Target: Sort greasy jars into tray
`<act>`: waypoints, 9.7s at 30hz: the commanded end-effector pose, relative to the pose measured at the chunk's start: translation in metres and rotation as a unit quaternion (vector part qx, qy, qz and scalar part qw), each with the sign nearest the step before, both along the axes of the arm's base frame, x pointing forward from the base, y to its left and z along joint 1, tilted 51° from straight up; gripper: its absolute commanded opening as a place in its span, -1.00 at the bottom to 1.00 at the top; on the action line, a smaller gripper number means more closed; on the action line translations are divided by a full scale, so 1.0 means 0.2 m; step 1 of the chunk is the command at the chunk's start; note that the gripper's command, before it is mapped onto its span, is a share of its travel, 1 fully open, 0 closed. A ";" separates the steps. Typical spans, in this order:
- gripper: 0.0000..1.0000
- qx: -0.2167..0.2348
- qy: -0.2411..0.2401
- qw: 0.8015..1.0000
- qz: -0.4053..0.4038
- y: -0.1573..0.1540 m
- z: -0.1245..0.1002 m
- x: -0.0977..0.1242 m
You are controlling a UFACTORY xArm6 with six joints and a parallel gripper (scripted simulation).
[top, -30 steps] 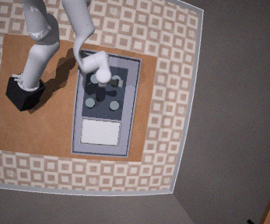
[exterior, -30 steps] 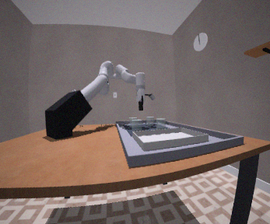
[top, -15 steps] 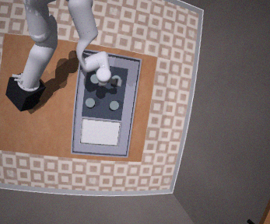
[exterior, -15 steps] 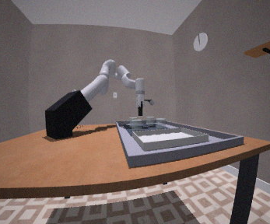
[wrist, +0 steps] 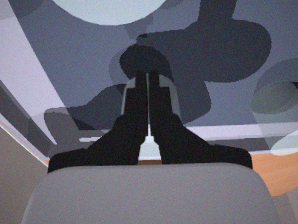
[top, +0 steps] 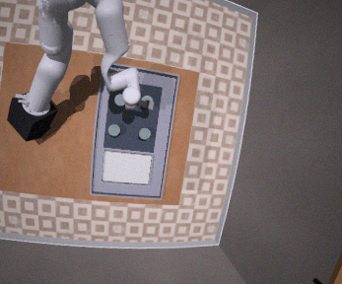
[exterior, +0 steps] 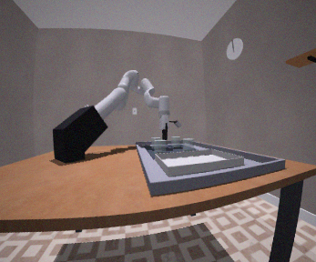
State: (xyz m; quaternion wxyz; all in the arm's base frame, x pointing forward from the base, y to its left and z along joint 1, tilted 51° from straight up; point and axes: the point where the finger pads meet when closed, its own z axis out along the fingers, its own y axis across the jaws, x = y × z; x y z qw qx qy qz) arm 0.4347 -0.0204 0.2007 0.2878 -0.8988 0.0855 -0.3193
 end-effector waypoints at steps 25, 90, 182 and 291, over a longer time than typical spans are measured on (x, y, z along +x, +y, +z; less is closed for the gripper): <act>-1.00 0.000 -0.001 1.000 0.000 0.00 -0.01 -0.01; -1.00 0.000 -0.001 1.000 0.000 0.02 -0.03 -0.04; -1.00 0.000 -0.001 1.000 0.000 0.02 -0.04 -0.10; 1.00 0.000 -0.001 1.000 0.000 0.00 0.00 0.00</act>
